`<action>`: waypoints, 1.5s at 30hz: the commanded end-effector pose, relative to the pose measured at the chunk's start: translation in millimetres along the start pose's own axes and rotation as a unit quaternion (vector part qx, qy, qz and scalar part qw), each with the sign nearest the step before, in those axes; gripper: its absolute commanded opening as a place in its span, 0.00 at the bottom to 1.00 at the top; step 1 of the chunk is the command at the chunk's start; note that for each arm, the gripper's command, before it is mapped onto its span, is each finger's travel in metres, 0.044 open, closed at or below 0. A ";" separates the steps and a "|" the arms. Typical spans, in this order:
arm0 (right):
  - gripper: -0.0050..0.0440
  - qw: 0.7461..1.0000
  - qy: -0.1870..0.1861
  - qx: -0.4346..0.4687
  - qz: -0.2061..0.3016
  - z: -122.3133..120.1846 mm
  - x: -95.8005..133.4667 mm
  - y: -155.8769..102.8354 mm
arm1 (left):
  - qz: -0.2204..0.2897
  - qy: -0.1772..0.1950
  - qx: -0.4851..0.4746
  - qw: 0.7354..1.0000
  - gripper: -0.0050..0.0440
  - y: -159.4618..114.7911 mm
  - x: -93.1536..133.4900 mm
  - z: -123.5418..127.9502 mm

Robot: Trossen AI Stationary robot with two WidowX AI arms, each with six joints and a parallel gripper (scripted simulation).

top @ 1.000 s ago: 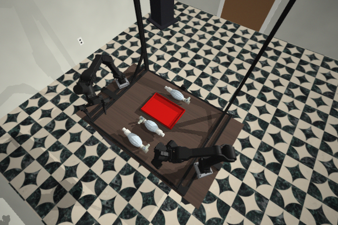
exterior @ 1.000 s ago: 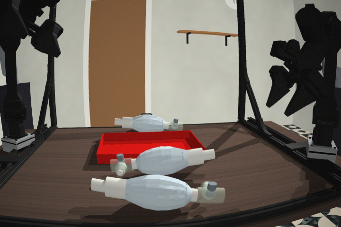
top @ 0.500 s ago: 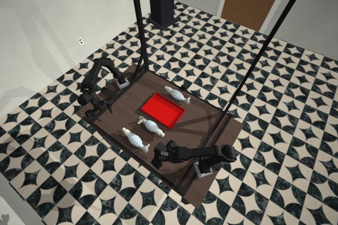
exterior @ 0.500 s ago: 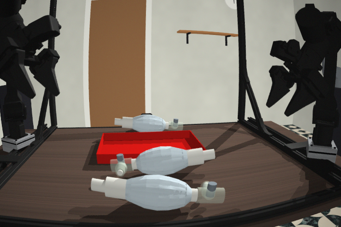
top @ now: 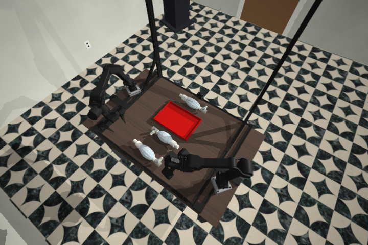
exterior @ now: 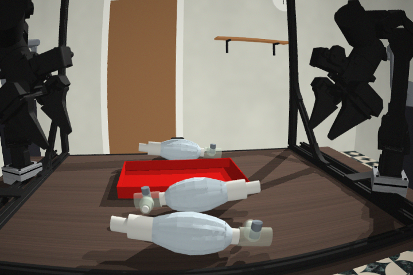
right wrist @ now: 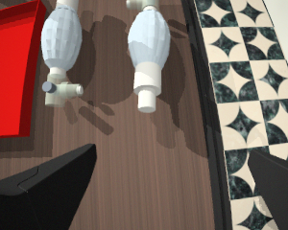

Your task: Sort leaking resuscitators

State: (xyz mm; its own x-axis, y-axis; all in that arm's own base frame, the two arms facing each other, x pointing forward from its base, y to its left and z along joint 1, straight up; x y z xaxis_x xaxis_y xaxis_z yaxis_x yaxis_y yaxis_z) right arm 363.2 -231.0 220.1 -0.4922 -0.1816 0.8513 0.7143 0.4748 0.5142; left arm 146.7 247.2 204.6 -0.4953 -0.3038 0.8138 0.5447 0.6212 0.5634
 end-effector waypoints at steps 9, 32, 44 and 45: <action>1.00 1.000 -0.001 0.000 0.000 -0.2 0.4 0.3 | 0.017 0.006 0.006 1.000 0.94 52.1 -43.6 -53.5; 1.00 1.000 0.000 0.000 0.000 0.0 0.0 0.0 | 0.012 0.010 0.014 1.000 0.94 86.2 -112.4 -192.9; 1.00 1.000 0.000 0.000 0.000 0.0 0.0 0.0 | -0.008 0.007 0.025 1.000 0.94 79.3 -138.2 -273.7; 1.00 1.000 0.000 0.000 0.000 0.0 0.0 0.0 | -0.008 0.007 0.025 1.000 0.94 79.3 -138.2 -273.7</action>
Point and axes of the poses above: on each arm, the point midway between the two fingers, 35 mm back from their tips, its own x axis back along the fingers, its own z axis across the jaws, y = z × x, the point moved 5 cm from there along x, back along the fingers, and after that the axes turned 14 degrees about x, right-handed, at the moved point
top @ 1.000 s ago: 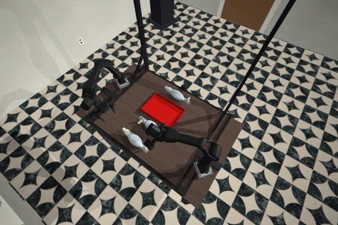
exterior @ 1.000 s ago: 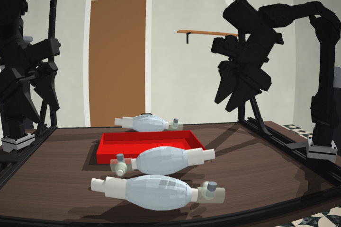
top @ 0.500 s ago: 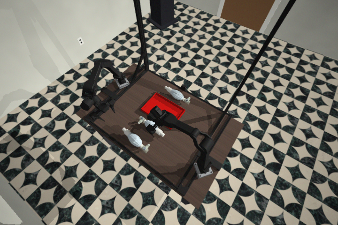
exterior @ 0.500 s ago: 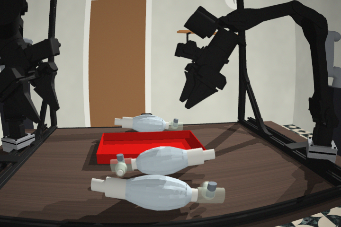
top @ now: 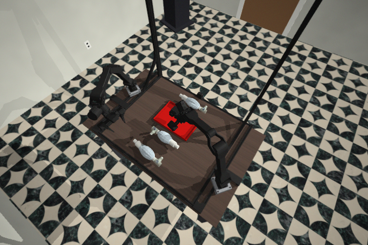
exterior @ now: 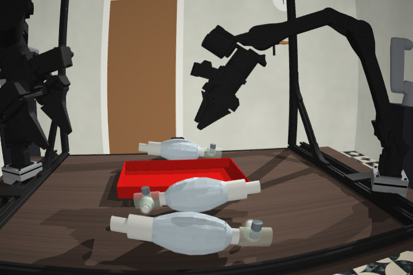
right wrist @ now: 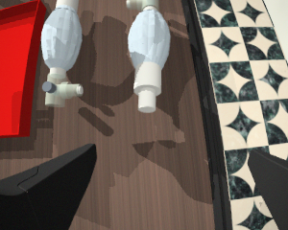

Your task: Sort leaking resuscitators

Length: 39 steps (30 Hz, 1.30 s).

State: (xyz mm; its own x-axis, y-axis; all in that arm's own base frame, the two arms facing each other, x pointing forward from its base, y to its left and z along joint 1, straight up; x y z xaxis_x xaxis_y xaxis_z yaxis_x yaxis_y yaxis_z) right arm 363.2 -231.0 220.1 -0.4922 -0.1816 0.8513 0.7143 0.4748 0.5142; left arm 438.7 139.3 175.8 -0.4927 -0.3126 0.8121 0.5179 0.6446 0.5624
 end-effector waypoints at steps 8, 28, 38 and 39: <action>1.00 1.000 0.000 0.000 0.000 0.0 0.0 0.0 | -0.028 -0.014 0.018 0.999 0.94 -29.6 -18.9 -90.0; 1.00 1.000 0.000 0.000 0.000 0.0 0.0 0.0 | -0.078 -0.064 0.059 0.993 0.94 -133.8 -25.1 -233.6; 1.00 1.000 0.000 0.000 0.000 0.0 0.0 0.0 | -0.076 -0.070 0.055 0.993 0.94 -144.6 -21.3 -240.6; 1.00 1.000 0.000 0.000 0.000 0.0 0.0 0.0 | -0.077 -0.071 0.057 0.993 0.94 -146.2 -21.6 -242.5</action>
Point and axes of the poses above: on each arm, the point midway between the two fingers, 35 mm back from their tips, its own x axis back along the fingers, its own z axis across the jaws, y = z × x, the point moved 5 cm from there along x, back along the fingers, and after that the axes turned 14 degrees about x, right-handed, at the moved point
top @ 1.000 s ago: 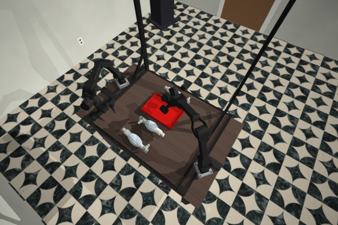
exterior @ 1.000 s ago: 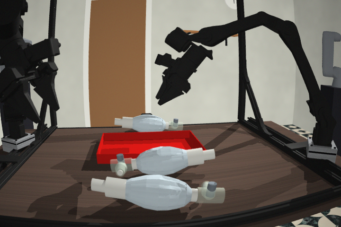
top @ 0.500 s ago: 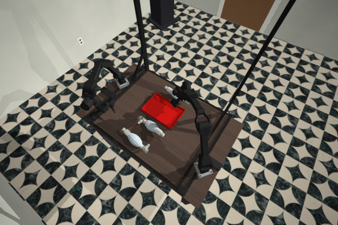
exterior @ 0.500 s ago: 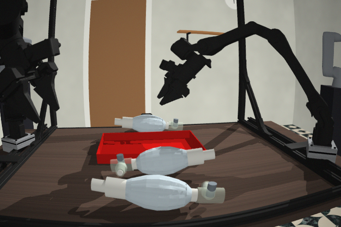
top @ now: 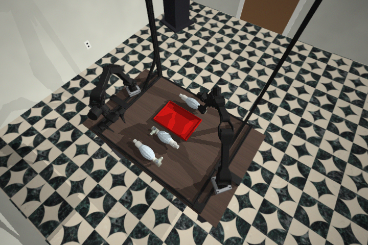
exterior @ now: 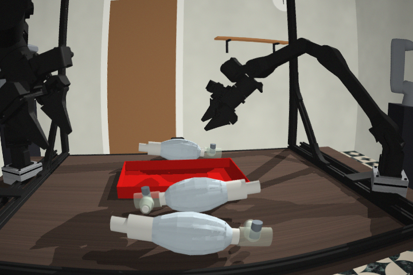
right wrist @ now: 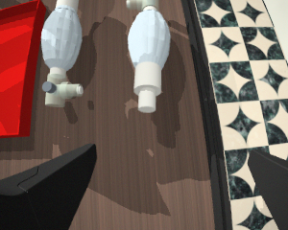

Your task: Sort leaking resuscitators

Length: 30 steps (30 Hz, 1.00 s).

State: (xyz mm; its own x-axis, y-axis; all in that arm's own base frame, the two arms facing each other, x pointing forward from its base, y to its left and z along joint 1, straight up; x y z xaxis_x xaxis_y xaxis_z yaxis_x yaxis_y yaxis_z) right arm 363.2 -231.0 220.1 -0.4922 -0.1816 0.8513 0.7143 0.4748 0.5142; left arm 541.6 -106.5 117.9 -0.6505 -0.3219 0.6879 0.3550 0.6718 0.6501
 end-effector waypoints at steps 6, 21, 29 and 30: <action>1.00 1.000 0.000 0.000 0.000 0.0 0.0 0.0 | -0.011 -0.009 0.015 1.000 0.94 -20.1 -1.5 -16.8; 1.00 0.999 0.015 0.016 0.031 52.6 -62.5 81.0 | -0.010 -0.011 0.013 1.000 0.94 -17.7 2.5 -16.3; 1.00 0.999 0.016 0.020 0.036 68.3 -75.2 97.8 | -0.010 -0.011 0.013 1.000 0.94 -17.7 2.5 -16.3; 1.00 0.999 0.016 0.031 0.028 76.1 -74.7 109.2 | -0.010 -0.011 0.013 1.000 0.94 -17.7 2.1 -16.4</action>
Point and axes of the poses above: on each arm, the point midway between the two fingers, 35 mm back from their tips, its own x axis back along the fingers, its own z axis across the jaws, y = z × x, the point moved 5 cm from there along x, back along the fingers, and after that the axes turned 14 degrees about x, right-handed, at the moved point
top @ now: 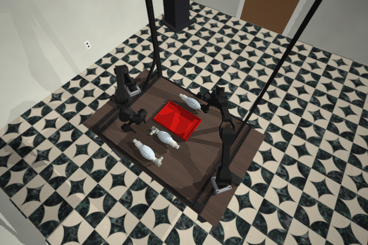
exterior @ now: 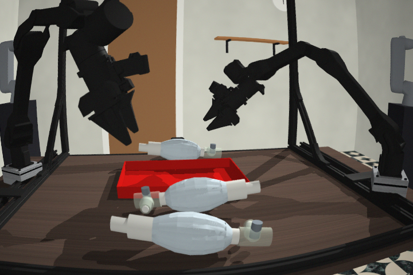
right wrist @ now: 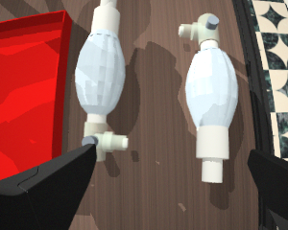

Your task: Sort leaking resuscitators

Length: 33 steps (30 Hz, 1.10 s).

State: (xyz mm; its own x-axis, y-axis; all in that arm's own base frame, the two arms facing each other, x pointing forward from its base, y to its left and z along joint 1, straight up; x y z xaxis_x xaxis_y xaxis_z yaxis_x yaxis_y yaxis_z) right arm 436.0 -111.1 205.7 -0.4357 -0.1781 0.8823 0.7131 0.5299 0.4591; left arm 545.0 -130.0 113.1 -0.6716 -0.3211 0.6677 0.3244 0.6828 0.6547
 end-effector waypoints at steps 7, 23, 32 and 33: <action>1.00 1.000 0.001 0.014 0.011 66.8 -40.9 63.1 | 0.000 0.000 0.000 1.000 0.94 0.0 0.0 0.0; 1.00 0.999 -0.004 0.032 0.001 172.0 -73.1 126.3 | 0.000 0.000 0.000 1.000 0.94 0.0 0.0 0.0; 1.00 0.999 -0.007 0.034 -0.004 219.2 -84.3 142.9 | 0.000 0.000 0.000 1.000 0.94 0.0 0.0 0.0; 1.00 0.999 -0.007 0.034 -0.004 219.2 -84.3 142.9 | 0.000 0.000 0.000 1.000 0.94 0.0 0.0 0.0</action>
State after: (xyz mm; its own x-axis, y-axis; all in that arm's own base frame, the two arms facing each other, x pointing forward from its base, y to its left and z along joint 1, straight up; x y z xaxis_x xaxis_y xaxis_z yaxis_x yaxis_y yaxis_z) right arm 453.8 163.6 182.9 -0.4586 -0.1900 0.8681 0.6517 0.5923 0.4738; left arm 545.0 -130.0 113.1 -0.6716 -0.3211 0.6677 0.3244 0.6828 0.6547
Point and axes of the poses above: on each arm, the point midway between the two fingers, 35 mm back from their tips, its own x axis back along the fingers, its own z axis across the jaws, y = z × x, the point moved 5 cm from there along x, back along the fingers, and after that the axes turned 14 degrees about x, right-handed, at the moved point
